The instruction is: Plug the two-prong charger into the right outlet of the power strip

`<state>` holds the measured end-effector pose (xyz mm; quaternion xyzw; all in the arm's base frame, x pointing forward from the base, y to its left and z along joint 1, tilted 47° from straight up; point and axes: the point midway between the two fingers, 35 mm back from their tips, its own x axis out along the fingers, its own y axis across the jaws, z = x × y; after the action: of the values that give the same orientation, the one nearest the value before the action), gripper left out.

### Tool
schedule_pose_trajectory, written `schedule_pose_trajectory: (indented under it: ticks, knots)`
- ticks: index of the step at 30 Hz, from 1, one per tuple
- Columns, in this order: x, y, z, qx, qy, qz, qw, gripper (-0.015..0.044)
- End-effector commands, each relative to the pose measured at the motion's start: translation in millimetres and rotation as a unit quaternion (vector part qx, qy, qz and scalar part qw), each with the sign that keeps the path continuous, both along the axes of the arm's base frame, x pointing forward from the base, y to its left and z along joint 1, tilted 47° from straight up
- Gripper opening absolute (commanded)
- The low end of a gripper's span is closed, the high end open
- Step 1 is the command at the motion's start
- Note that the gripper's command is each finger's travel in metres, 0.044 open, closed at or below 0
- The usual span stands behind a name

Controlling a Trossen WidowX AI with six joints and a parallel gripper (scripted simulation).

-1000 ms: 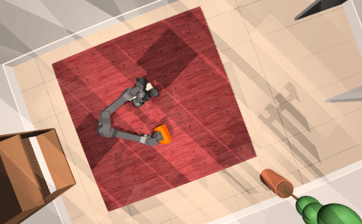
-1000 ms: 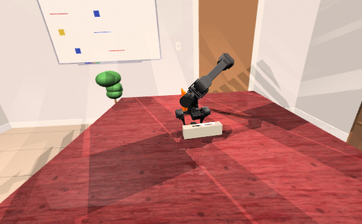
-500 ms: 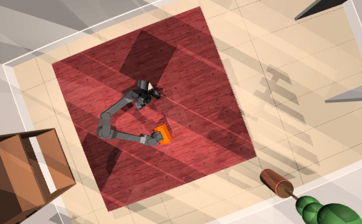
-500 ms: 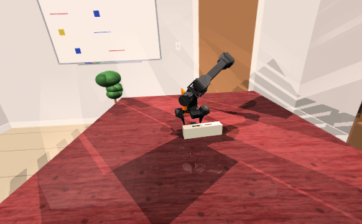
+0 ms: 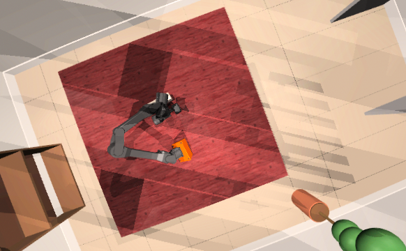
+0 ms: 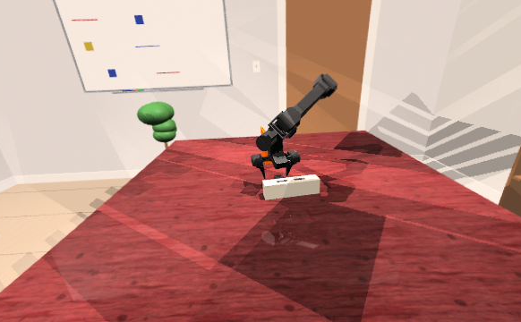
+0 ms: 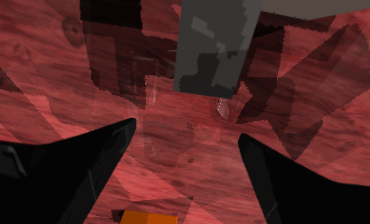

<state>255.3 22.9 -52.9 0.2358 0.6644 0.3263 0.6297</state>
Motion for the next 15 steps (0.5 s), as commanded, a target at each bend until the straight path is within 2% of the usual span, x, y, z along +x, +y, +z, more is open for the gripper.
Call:
schedule_pose_trajectory:
  ticks: [1,7,15]
  knots:
    - [8.1,-10.7,9.0,0.006,-0.04,-0.051,0.998,0.044]
    - [21.7,-55.0,51.6,0.026,-0.198,-0.213,0.956,0.044]
    - [21.7,-56.3,53.1,0.027,-0.203,-0.217,0.955,0.044]
